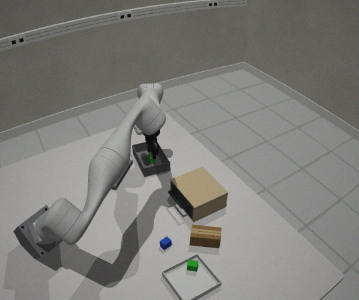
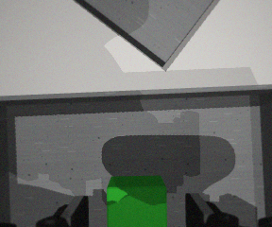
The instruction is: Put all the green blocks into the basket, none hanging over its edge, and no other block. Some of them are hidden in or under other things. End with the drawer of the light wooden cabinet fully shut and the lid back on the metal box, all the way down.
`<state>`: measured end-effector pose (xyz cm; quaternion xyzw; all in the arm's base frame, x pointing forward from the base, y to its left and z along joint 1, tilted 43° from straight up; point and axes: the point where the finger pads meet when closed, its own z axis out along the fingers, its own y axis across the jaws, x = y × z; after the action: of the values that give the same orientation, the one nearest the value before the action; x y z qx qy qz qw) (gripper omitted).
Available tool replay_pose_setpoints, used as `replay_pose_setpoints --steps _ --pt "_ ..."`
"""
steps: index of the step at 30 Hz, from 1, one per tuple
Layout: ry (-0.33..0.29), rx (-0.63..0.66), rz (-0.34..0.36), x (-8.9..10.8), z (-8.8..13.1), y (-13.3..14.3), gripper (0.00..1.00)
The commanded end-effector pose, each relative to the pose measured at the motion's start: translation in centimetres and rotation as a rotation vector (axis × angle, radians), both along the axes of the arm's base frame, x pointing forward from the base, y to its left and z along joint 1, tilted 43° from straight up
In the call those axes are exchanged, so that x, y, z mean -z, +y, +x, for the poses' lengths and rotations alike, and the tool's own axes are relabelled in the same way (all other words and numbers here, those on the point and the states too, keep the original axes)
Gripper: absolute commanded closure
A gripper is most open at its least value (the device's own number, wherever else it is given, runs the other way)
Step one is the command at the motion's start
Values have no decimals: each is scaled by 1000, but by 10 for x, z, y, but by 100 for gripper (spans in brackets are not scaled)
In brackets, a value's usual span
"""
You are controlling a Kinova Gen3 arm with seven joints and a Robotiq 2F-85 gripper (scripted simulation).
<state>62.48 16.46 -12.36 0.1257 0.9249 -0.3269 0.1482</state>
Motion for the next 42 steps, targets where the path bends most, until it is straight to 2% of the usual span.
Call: replay_pose_setpoints --steps 1,42 --pt "-5 -8 -5 1 4 -3 35" --pt "-6 -8 -4 5 6 -7 35"
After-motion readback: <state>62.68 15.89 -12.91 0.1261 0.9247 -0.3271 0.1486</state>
